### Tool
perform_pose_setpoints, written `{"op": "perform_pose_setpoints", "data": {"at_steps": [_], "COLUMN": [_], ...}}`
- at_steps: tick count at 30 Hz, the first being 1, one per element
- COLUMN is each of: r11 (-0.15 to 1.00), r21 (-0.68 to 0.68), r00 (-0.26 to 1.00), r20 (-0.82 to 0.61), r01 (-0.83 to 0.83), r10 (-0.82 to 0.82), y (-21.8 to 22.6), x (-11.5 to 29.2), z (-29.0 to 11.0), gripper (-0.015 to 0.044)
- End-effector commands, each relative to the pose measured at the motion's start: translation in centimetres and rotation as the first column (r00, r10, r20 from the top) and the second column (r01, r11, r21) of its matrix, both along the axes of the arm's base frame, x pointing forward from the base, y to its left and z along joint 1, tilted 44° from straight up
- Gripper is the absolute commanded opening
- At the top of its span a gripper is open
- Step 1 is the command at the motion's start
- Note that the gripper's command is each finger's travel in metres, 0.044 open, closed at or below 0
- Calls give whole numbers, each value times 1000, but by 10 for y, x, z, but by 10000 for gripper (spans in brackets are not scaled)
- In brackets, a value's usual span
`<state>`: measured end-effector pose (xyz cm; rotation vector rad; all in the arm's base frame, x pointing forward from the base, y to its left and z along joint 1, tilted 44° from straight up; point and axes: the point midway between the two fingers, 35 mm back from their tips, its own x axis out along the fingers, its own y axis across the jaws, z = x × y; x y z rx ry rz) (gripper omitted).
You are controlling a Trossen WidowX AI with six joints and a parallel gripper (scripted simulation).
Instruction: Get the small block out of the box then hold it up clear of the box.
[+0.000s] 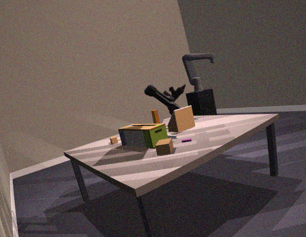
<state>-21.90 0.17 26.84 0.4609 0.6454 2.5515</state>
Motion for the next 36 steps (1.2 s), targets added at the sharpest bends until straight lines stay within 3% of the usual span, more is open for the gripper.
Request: {"op": "perform_pose_setpoints", "data": {"at_steps": [1,5,11,20,28,36], "r11": [1000,997,948,759,473,141], "r21": [0,2,4,-13,-48,-99], "r00": [1000,996,948,756,463,118], "r20": [0,7,32,81,140,207], "r01": [-3,-83,-318,-651,-880,-985], "r10": [3,83,318,649,875,971], "y": [-1,-21,-85,-188,-277,-336], "x": [0,-5,-10,17,85,184], "z": [0,4,14,22,24,21], "gripper": [400,400,400,400,400,400]}}
